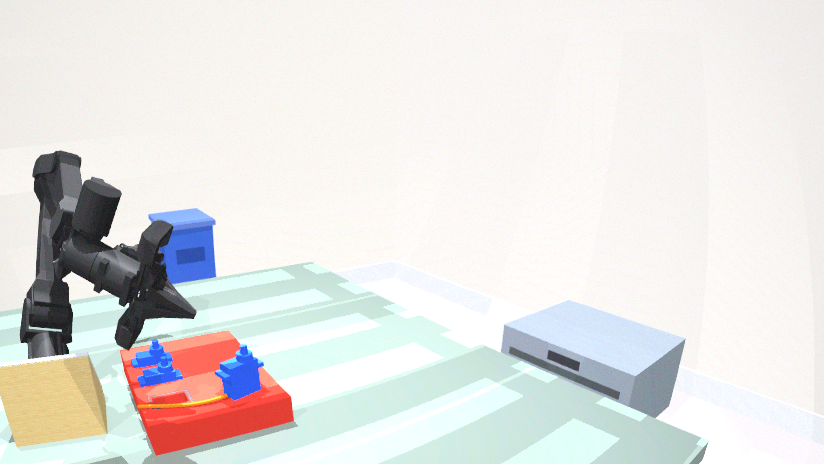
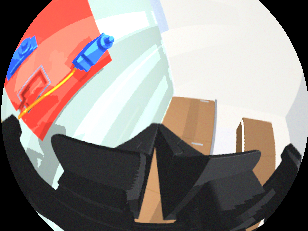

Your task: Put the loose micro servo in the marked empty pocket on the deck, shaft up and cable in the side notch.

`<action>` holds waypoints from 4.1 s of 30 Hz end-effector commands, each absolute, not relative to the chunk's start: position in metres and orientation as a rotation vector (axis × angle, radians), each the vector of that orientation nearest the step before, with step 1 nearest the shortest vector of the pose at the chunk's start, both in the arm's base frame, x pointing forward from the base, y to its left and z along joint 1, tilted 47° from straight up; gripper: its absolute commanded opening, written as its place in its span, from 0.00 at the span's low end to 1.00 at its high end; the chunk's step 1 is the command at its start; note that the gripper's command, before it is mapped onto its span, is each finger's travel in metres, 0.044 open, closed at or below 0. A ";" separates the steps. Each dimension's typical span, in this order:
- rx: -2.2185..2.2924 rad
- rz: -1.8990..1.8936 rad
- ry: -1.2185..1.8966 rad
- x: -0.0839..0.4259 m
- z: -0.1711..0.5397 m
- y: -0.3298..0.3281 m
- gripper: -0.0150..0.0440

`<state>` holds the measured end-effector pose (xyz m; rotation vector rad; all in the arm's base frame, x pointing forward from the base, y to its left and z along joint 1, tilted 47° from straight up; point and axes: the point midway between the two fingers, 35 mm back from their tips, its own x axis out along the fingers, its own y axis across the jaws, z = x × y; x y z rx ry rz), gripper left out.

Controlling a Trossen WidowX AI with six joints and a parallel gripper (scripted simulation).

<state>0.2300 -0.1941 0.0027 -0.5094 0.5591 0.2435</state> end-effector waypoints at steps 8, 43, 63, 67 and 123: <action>-0.211 0.389 0.689 0.247 -0.010 -0.159 0.25; 0.533 0.719 1.427 0.239 0.013 -0.031 0.25; 0.533 0.719 1.427 0.240 -0.006 -0.011 0.25; 0.534 0.719 1.427 0.240 -0.010 -0.007 0.25; 0.530 0.716 1.426 0.250 -0.068 -0.052 0.25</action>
